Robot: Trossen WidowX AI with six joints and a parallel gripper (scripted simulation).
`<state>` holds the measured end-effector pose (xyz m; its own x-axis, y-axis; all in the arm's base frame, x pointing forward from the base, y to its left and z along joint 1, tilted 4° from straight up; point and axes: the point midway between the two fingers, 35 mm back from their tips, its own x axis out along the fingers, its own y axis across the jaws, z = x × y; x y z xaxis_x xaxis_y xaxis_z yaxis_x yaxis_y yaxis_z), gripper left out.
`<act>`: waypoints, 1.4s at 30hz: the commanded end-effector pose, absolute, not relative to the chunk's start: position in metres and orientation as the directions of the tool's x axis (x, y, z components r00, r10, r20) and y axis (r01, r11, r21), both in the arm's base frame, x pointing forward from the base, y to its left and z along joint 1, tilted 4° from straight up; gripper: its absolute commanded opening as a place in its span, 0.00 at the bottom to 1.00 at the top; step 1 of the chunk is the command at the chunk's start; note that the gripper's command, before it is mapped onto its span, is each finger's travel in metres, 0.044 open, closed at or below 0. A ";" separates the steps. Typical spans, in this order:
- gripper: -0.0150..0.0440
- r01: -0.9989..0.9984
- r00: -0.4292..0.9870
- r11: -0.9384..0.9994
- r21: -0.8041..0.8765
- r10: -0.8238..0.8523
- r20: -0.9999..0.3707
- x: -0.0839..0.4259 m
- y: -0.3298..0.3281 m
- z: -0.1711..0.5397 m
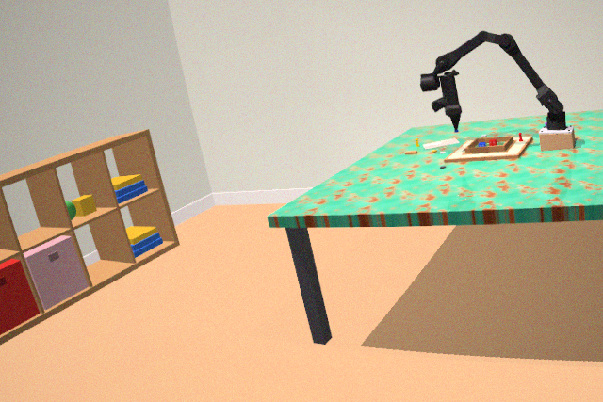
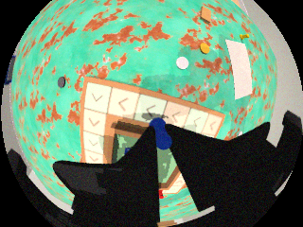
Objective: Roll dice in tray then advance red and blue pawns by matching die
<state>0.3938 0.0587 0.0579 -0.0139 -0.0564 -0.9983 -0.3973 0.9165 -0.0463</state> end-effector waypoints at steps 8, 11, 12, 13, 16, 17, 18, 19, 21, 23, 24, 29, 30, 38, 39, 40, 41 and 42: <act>0.25 -0.393 -0.017 0.918 -0.042 -0.053 -0.998 0.389 0.062 0.110; 0.25 -0.393 -0.017 0.918 -0.042 -0.053 -0.998 0.390 0.067 0.101; 0.25 -0.393 -0.017 0.918 -0.042 -0.053 -0.998 0.390 0.070 0.095; 0.25 -0.393 -0.017 0.918 -0.042 -0.052 -0.998 0.390 0.073 0.089; 0.25 -0.393 -0.017 0.918 -0.041 -0.051 -0.999 0.390 0.081 0.070; 0.25 -0.393 -0.017 0.918 -0.041 -0.051 -0.999 0.390 0.084 0.064; 0.25 -0.393 -0.017 0.919 -0.040 -0.051 -0.999 0.389 0.087 0.058; 0.25 -0.393 -0.017 0.919 -0.040 -0.051 -0.999 0.388 0.090 0.052; 0.25 -0.393 -0.017 0.919 -0.040 -0.050 -0.999 0.386 0.095 0.039; 0.25 -0.393 -0.017 0.919 -0.039 -0.050 -0.999 0.385 0.099 0.032; 0.25 -0.393 -0.017 0.919 -0.039 -0.050 -0.999 0.385 0.099 0.031; 0.25 -0.393 -0.017 0.919 -0.039 -0.050 -0.999 0.385 0.099 0.025; 0.25 -0.393 -0.017 0.919 -0.039 -0.050 -0.999 0.385 0.099 0.021; 0.25 -0.393 -0.017 0.919 -0.039 -0.050 -0.999 0.384 0.097 -0.004; 0.25 -0.393 -0.017 0.919 -0.039 -0.050 -0.999 0.384 0.097 -0.004; 0.25 -0.393 -0.017 0.919 -0.039 -0.050 -0.999 0.384 0.097 -0.005; 0.25 -0.393 -0.017 0.919 -0.039 -0.050 -0.999 0.384 0.097 -0.005; 0.25 -0.393 -0.017 0.919 -0.039 -0.050 -0.999 0.384 0.097 -0.006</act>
